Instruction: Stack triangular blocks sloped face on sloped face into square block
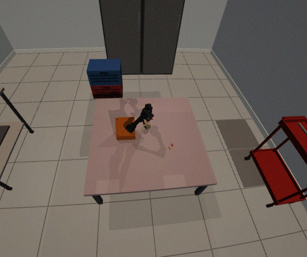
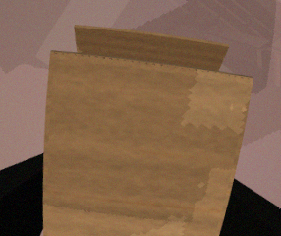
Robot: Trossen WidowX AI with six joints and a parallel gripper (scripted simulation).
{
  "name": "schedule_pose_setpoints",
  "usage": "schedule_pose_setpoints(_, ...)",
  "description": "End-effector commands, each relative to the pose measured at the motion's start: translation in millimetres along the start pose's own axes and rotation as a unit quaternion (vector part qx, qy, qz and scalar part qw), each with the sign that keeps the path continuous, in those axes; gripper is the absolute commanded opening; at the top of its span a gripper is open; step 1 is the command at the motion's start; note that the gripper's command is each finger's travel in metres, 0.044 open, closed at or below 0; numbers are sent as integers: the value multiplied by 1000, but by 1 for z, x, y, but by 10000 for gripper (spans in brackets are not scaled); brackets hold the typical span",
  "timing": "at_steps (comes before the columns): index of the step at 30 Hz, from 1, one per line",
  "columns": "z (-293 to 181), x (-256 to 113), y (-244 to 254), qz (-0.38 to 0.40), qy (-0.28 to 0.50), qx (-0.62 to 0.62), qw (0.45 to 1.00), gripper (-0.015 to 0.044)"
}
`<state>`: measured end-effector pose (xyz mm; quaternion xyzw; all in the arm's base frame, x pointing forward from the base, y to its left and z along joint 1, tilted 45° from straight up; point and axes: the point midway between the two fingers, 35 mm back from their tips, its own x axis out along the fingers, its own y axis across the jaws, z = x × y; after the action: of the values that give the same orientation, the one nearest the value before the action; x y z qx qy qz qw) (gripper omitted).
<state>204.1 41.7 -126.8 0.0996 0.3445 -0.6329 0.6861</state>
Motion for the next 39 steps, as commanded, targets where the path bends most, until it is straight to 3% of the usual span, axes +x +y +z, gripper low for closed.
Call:
schedule_pose_setpoints(1, 1, 0, 1, 2, -3, -1, 1000, 0)
schedule_pose_setpoints(39, 5, 18, 2, 3, -4, -2, 1000, 0)
